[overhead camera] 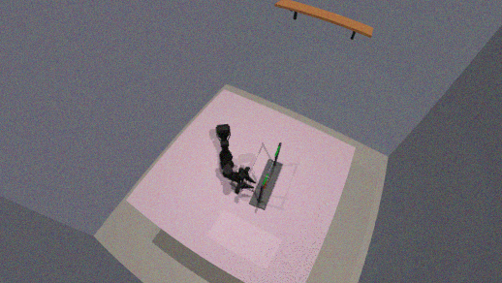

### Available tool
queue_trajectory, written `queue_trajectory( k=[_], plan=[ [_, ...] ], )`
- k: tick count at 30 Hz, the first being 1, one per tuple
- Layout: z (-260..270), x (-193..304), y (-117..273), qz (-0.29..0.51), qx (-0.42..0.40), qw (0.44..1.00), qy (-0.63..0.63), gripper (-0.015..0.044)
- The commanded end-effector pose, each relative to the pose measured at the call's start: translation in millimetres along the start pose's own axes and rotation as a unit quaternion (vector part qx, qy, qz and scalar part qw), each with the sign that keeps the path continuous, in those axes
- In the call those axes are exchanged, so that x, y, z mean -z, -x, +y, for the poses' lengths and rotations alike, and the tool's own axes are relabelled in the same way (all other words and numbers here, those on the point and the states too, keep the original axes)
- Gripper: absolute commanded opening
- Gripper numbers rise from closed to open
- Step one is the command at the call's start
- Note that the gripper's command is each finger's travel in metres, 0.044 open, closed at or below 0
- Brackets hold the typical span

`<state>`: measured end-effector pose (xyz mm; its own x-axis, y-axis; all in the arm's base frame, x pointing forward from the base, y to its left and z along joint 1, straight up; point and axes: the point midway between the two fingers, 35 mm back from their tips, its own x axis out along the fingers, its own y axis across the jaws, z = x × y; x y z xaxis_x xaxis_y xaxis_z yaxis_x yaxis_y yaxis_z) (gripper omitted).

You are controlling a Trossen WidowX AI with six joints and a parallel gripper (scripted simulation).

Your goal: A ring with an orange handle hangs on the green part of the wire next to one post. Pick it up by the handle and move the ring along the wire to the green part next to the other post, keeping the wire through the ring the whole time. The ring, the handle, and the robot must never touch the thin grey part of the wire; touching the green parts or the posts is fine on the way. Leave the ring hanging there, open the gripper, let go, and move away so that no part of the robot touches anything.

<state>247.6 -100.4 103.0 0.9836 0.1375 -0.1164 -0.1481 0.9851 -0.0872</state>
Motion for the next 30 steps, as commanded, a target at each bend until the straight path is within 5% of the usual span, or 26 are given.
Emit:
queue_trajectory(
  k=[1, 30],
  plan=[
    [-1, -19, -14, -0.013, 0.010, 0.999, -0.028, 0.0160],
    [-4, -30, -50, -0.019, 0.012, 0.999, -0.039, 0.0160]
  ],
)
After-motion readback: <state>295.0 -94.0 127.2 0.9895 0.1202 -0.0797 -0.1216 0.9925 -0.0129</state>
